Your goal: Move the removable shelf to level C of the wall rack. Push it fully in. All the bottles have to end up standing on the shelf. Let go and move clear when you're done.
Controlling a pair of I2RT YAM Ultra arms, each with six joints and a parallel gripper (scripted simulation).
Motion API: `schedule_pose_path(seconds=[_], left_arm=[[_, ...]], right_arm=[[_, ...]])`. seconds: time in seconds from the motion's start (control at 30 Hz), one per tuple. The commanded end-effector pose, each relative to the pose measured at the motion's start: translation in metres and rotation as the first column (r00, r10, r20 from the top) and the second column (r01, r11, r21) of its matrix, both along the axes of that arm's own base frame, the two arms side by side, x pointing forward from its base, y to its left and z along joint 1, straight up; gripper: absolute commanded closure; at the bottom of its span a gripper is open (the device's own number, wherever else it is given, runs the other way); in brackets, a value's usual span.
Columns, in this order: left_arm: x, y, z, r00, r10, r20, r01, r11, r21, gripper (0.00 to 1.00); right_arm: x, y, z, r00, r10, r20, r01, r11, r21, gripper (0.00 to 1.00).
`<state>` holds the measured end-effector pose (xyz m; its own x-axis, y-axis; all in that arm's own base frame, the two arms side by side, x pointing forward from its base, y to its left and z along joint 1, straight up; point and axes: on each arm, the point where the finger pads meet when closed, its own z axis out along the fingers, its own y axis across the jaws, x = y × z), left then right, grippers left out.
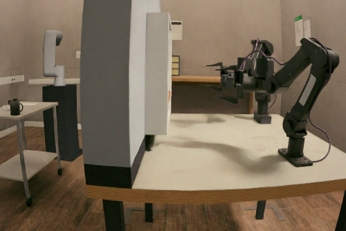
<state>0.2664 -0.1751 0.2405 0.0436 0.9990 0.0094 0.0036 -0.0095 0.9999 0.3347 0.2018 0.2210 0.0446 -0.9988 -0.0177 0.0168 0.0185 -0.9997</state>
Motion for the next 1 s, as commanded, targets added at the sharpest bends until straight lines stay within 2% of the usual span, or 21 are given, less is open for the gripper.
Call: schedule_pose_path(seconds=[0.0,0.2,0.97], left_arm=[[-0.001,-0.001,-0.002,1.0,0.003,0.004,-0.003,1.0,-0.01,0.0],[-0.001,-0.001,-0.002,1.0,0.003,0.004,-0.003,1.0,-0.01,0.0],[0.034,-0.003,-0.02,1.0,0.003,0.004,-0.003,1.0,-0.01,0.0]], right_arm=[[-0.003,0.0,-0.012,1.0,0.0,-0.017,-0.001,1.0,-0.018,0.0],[-0.003,0.0,-0.012,1.0,0.0,-0.017,-0.001,1.0,-0.018,0.0],[0.032,0.001,-0.029,1.0,0.0,-0.017,-0.001,1.0,-0.018,0.0]])
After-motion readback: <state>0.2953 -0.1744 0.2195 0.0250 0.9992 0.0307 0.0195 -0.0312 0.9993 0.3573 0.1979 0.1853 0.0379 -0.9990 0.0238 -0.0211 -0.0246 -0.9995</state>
